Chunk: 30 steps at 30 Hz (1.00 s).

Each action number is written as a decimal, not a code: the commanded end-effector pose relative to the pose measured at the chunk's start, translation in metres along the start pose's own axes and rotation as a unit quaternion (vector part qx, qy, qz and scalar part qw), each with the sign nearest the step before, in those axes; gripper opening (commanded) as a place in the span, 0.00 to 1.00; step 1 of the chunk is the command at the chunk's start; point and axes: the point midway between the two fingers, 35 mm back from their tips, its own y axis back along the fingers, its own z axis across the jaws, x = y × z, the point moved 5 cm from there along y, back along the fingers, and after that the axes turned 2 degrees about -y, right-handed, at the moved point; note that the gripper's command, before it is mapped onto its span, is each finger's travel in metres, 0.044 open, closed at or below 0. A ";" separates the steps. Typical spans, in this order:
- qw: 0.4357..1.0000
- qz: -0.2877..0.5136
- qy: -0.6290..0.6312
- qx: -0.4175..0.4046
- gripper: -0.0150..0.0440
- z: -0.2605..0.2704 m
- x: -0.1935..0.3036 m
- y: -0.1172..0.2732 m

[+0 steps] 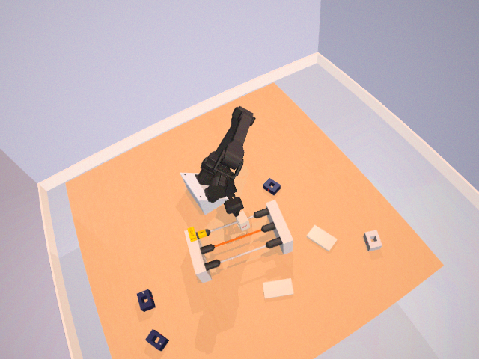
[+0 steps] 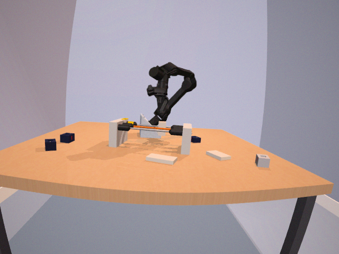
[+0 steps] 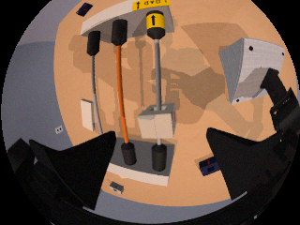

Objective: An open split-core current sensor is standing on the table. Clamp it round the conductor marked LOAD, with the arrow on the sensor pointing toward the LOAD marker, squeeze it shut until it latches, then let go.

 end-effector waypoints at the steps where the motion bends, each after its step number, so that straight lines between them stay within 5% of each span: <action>1: 1.000 -0.002 0.002 0.001 1.00 0.000 0.000 0.000; 9: 1.000 0.001 0.005 -0.001 1.00 0.000 -0.001 0.000; 16: 0.975 0.040 0.217 -0.042 1.00 -0.020 -0.034 0.005; 30: 0.765 0.010 0.610 -0.207 1.00 -0.071 -0.086 0.009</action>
